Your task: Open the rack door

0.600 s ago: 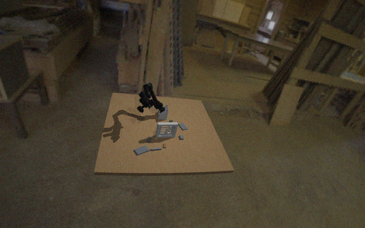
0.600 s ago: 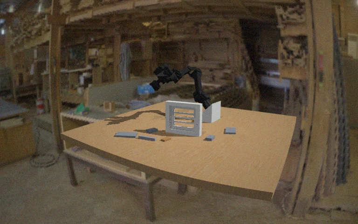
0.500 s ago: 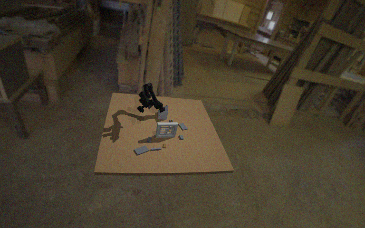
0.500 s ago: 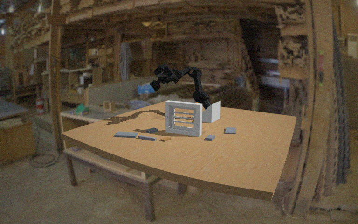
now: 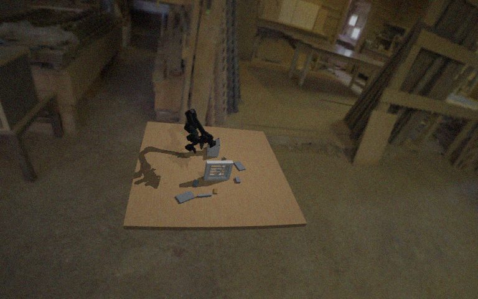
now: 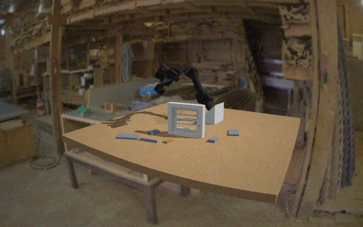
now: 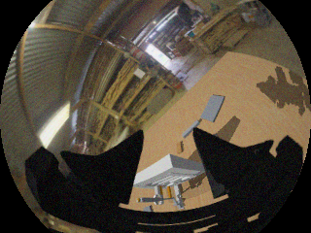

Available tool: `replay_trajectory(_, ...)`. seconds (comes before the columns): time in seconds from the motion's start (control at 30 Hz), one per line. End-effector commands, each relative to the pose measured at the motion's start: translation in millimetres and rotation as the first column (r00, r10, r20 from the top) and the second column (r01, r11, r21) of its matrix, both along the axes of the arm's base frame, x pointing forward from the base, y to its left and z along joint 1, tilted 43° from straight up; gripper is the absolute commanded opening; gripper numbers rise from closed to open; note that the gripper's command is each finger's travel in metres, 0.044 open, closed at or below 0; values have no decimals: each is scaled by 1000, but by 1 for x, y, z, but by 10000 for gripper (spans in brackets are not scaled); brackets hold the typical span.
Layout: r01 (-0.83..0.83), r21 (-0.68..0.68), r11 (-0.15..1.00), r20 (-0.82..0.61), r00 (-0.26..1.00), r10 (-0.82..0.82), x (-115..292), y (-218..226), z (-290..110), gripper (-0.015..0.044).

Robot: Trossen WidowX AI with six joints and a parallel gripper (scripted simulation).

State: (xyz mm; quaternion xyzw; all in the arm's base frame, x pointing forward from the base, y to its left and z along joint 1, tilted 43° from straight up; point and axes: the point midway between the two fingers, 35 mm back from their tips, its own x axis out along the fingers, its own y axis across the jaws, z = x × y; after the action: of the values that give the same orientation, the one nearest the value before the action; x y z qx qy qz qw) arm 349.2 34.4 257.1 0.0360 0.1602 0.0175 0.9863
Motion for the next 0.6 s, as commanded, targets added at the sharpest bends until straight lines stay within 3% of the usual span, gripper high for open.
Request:
replay_trajectory(0.0, 7, 10, 1000, -121, 993, -5, 8, 12, -19, 283)
replay_trajectory(0.57, 3, -79, 997, -446, 894, -38, 20, 53, -83, 283)
